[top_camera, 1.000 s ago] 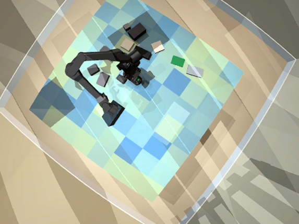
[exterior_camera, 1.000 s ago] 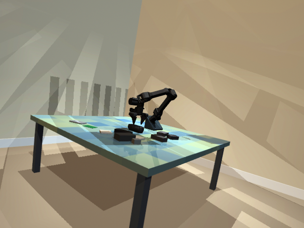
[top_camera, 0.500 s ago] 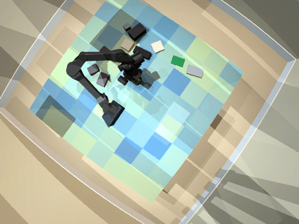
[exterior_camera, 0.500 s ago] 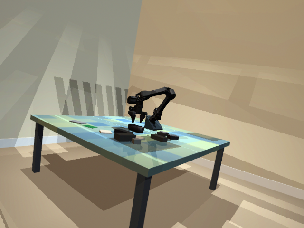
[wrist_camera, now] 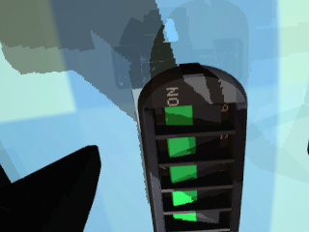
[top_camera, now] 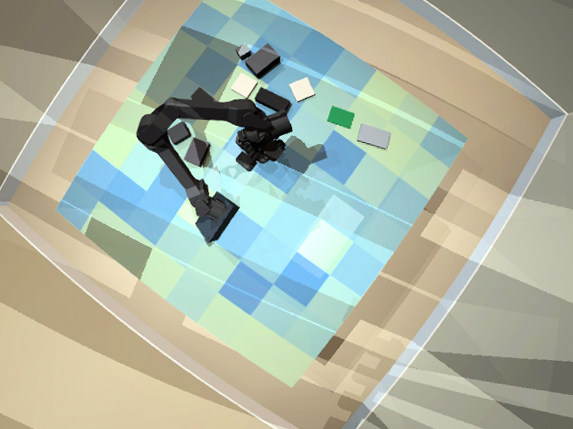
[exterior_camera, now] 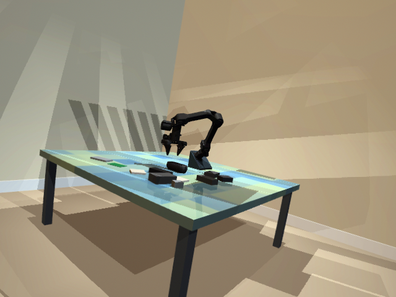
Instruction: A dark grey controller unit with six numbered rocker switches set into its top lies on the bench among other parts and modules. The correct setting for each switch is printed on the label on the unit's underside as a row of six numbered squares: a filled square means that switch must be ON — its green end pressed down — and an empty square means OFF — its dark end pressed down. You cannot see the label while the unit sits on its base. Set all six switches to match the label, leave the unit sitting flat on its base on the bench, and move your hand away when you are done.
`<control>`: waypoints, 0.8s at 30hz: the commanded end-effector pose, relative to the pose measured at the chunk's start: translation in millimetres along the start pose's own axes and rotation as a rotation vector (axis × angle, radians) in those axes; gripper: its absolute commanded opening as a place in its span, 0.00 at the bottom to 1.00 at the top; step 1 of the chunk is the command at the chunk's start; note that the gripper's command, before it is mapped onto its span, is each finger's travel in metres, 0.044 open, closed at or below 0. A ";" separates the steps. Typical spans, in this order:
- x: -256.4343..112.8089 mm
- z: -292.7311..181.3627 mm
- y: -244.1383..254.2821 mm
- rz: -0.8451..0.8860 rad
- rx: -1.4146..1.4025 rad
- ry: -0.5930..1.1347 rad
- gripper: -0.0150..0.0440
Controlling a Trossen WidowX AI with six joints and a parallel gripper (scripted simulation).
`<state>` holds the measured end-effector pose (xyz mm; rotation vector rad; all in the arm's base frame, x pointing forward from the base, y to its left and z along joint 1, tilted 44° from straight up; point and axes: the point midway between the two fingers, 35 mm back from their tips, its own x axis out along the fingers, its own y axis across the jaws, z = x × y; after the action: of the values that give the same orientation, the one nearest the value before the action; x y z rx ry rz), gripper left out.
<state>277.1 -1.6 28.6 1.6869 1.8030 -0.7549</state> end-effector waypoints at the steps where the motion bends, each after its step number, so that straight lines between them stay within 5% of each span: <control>1: 5.0 1.7 0.3 -0.009 -0.011 -0.003 1.00; 24: 41.8 1.8 0.8 -0.009 -0.011 -0.003 1.00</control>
<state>277.0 21.2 1.2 1.6655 1.8044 -0.7450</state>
